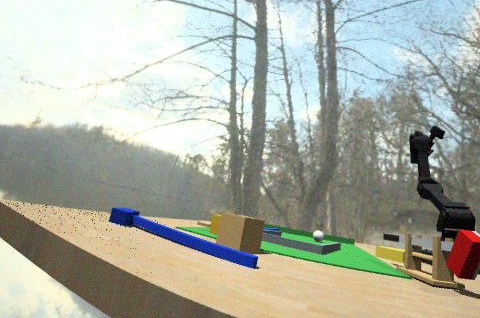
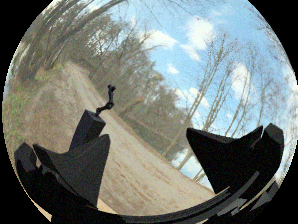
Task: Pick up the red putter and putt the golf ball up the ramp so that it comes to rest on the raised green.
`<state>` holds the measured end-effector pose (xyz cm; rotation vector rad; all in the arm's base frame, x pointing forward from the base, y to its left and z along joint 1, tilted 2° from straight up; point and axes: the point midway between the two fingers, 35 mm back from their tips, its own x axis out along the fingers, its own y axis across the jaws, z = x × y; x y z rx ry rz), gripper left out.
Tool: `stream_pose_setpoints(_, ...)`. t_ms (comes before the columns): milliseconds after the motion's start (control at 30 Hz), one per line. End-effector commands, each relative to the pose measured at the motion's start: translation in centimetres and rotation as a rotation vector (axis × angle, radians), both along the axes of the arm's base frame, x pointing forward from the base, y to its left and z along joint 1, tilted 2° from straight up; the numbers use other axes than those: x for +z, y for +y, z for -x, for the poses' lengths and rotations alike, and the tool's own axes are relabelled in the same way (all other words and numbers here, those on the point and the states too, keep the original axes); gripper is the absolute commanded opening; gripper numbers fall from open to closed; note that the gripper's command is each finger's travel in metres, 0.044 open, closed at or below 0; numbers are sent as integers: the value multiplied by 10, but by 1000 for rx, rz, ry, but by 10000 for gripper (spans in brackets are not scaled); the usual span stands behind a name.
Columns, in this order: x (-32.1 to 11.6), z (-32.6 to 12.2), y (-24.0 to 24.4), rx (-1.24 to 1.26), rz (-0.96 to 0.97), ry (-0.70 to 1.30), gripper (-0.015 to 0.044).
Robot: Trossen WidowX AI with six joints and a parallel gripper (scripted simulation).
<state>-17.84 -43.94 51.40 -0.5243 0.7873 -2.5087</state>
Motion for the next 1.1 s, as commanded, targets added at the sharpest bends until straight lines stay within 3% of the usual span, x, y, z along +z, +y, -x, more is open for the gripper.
stream_pose_setpoints(0,2,0,2,-2,3,5,426)
stream_pose_setpoints(300,93,10,97,-138,116,236,440)
stream_pose_setpoints(600,169,-11,233,-354,246,469,440)
stream_pose_setpoints(733,186,-26,293,-439,370,551,440)
stream_pose_setpoints(1067,204,-74,418,-744,465,728,440)
